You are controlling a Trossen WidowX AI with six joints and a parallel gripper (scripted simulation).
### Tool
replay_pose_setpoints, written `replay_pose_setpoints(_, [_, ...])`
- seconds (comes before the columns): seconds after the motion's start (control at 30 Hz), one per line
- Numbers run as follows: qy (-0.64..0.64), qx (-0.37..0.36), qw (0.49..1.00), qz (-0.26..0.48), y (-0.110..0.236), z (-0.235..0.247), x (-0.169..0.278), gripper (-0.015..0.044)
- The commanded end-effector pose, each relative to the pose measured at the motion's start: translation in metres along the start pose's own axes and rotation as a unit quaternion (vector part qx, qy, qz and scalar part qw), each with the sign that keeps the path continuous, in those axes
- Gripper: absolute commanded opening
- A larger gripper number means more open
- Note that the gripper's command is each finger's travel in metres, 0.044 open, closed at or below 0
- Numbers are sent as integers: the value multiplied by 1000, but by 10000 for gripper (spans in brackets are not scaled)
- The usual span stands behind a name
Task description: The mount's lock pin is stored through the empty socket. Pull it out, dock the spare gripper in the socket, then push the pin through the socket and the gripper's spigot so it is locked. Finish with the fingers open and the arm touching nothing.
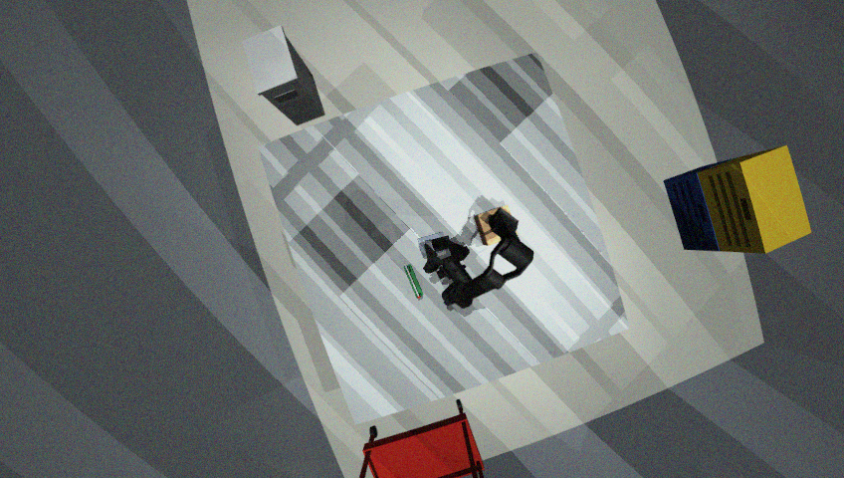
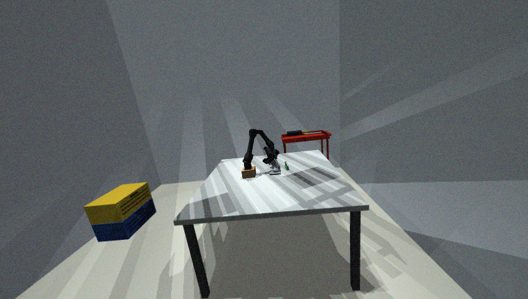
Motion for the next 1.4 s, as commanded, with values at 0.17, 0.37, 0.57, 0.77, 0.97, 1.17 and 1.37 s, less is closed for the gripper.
replay_pose_setpoints(0.17, [2, 2, 1000, 1, 11, 3, 17, 440])
replay_pose_setpoints(0.37, [7, 4, 1000, 3, 18, 4, 29, 440])
replay_pose_setpoints(0.57, [11, 6, 1000, 4, 25, 6, 40, 440])
replay_pose_setpoints(0.77, [16, 8, 1000, 6, 33, 7, 51, 440])
replay_pose_setpoints(0.97, [21, 11, 1000, 8, 40, 9, 62, 440])
replay_pose_setpoints(1.17, [25, 13, 1000, 3, 42, 5, 69, 440])
replay_pose_setpoints(1.37, [26, 18, 999, -12, 45, -1, 79, 440])
Point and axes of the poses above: the point midway between the two fingers, 35 mm back from their tips, its own y axis back along the fingers, its own z axis across the jaws, x = y × z, the point moved 1 cm from there along y, back along the fingers, and after that the axes turned 9 degrees about y, right-handed, at the moved point
